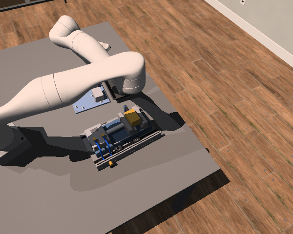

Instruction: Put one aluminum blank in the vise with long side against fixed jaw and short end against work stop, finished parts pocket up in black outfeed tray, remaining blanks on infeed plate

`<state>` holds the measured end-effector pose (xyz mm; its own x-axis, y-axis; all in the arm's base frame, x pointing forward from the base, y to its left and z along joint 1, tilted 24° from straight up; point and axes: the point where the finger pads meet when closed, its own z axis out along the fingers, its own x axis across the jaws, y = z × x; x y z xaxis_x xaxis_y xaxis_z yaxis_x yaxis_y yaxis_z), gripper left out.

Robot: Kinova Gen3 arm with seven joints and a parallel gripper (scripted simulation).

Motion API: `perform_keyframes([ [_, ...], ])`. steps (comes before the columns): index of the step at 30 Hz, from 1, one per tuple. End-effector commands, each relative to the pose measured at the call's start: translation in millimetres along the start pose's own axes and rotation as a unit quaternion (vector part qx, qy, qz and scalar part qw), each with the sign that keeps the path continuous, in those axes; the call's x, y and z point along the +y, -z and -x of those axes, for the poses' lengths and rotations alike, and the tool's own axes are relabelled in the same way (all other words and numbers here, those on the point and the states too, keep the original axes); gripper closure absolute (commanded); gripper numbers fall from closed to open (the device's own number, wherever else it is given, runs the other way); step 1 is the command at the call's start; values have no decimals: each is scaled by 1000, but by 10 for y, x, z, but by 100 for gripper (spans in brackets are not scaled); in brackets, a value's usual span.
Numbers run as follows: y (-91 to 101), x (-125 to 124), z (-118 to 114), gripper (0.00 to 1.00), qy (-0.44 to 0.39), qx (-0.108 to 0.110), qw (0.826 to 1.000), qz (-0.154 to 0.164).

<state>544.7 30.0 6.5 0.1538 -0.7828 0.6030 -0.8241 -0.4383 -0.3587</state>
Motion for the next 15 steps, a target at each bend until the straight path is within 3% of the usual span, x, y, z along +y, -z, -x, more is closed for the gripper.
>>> perform_keyframes([
  [1, 58, 31, 34, 0, -4, -1, 1000, 8],
  [15, 147, 126, 83, 0, -10, -4, 1000, 27],
])
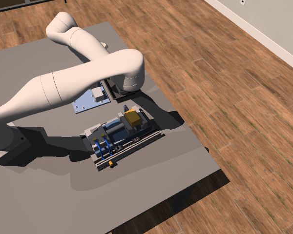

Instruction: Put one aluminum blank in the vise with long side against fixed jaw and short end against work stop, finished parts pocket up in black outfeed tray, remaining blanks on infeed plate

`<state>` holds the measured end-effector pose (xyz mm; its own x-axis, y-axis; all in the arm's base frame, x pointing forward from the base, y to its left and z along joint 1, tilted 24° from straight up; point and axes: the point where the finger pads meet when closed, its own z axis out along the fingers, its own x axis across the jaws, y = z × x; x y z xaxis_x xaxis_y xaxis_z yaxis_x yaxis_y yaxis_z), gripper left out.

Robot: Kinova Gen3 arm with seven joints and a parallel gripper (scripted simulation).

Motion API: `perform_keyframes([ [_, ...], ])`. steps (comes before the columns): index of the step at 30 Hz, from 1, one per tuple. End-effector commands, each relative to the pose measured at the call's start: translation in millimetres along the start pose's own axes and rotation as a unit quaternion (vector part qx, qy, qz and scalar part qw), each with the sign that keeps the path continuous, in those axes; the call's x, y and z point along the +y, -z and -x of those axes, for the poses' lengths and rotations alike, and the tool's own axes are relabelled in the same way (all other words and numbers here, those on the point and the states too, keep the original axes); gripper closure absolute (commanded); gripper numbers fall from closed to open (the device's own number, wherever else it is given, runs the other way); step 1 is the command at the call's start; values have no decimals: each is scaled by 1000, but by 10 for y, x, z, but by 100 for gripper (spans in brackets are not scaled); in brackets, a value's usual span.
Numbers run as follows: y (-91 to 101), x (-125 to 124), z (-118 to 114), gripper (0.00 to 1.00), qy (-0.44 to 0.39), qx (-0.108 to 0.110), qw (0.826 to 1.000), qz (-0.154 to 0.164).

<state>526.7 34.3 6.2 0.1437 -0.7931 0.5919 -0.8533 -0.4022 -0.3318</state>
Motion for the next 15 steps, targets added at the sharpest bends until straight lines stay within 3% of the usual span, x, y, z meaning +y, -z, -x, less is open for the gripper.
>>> perform_keyframes([
  [1, 32, -2, 19, 0, -2, 0, 1000, 1],
  [15, 165, 145, 94, 0, -13, -4, 1000, 28],
])
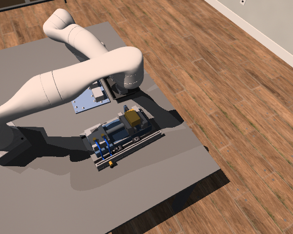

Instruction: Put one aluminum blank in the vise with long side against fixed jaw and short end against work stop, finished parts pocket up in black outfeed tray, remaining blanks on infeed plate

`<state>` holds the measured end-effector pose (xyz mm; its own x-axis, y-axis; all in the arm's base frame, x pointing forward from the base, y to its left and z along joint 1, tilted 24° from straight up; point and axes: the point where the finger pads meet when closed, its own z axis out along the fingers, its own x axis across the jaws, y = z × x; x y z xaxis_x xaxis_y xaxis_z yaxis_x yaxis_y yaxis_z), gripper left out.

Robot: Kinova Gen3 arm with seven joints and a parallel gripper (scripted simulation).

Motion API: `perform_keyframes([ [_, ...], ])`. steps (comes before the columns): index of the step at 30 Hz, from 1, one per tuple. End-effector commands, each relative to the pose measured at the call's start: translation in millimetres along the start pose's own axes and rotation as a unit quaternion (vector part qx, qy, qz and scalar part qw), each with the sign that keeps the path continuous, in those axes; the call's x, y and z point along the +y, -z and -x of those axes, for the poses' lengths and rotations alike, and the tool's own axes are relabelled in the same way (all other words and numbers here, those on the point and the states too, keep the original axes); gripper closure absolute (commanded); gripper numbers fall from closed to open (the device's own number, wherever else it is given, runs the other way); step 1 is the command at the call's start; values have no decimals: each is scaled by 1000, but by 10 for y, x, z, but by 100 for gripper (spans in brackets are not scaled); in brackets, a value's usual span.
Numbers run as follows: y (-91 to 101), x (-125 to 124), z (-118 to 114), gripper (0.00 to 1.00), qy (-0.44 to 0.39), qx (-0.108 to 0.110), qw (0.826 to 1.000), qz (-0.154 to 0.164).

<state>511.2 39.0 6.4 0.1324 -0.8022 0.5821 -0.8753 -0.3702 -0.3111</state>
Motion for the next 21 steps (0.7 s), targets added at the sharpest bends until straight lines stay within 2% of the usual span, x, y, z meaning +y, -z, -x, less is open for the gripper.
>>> perform_keyframes([
  [1, 63, 35, 36, 0, -5, -1, 1000, 8],
  [11, 107, 86, 61, 0, -8, -3, 1000, 16],
  [12, 151, 135, 87, 0, -12, -4, 1000, 24],
  [20, 151, 135, 87, 0, -12, -4, 1000, 24],
  [21, 197, 184, 114, 0, -17, -6, 999, 32],
])
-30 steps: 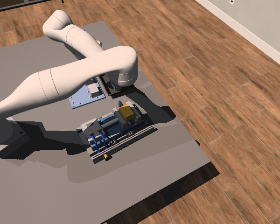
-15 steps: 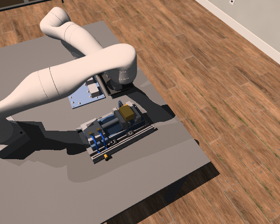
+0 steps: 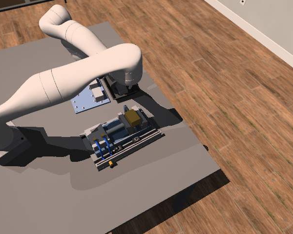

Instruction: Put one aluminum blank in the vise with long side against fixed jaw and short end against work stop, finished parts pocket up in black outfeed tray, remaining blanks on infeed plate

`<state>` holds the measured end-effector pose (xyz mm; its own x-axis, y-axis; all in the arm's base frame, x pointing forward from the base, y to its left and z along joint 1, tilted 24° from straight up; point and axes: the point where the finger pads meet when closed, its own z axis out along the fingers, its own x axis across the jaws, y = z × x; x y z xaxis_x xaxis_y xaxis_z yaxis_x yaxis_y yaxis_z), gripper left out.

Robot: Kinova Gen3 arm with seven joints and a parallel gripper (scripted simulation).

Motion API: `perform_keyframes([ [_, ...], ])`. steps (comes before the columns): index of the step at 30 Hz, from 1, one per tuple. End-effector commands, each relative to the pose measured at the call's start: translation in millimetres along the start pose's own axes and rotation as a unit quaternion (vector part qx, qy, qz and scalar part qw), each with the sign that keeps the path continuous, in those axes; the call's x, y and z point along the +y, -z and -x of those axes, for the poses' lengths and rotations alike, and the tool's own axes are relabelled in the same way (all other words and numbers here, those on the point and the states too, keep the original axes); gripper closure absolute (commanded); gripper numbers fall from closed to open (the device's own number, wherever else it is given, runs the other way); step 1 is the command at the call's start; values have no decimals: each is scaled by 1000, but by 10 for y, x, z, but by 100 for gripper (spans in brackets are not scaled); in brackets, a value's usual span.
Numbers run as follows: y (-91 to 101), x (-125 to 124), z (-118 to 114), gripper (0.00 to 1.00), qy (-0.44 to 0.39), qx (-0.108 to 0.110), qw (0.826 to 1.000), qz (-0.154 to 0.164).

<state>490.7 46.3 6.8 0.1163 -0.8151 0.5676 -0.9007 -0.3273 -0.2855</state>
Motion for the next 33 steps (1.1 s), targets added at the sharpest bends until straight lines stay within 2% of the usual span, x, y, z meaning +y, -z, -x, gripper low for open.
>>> perform_keyframes([
  [1, 62, 37, 31, 0, -5, -1, 1000, 7],
  [33, 279, 284, 166, 0, -25, -11, 999, 45],
])
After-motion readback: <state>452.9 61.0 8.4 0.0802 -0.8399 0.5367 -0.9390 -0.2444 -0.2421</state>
